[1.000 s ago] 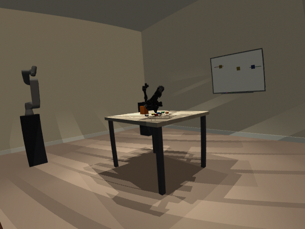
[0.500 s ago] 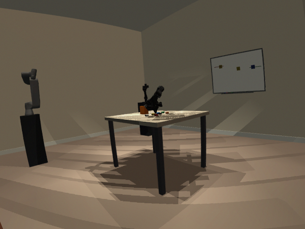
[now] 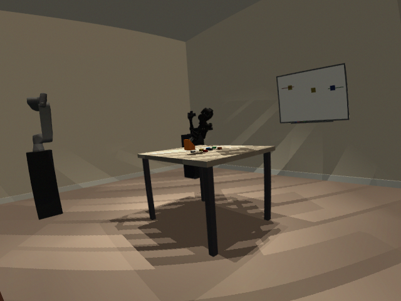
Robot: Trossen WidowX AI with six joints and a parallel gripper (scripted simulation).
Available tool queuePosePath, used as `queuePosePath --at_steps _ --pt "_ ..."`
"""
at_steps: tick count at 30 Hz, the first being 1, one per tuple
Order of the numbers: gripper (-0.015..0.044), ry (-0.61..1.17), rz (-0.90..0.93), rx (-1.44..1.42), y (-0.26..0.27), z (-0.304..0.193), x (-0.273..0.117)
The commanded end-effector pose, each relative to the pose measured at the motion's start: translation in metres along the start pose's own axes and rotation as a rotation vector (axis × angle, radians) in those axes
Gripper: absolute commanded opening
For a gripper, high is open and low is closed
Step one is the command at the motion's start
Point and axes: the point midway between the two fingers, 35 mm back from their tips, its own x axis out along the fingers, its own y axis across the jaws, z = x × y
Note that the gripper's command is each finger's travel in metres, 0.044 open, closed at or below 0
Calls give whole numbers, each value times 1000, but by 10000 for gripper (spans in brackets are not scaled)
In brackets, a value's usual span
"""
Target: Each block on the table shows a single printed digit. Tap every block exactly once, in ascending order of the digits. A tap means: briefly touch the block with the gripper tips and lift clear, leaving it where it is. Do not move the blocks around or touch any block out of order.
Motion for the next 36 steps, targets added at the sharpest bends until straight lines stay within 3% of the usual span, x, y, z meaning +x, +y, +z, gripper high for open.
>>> queuePosePath --at_steps 1,13,17,23,36 --pt "20 14 2 -4 3 -3 -7" --pt "20 19 4 1 43 -99 -8" --pt "20 19 3 0 44 -101 -5" --pt "20 18 6 0 45 -102 71" --pt "20 17 7 0 45 -102 85"
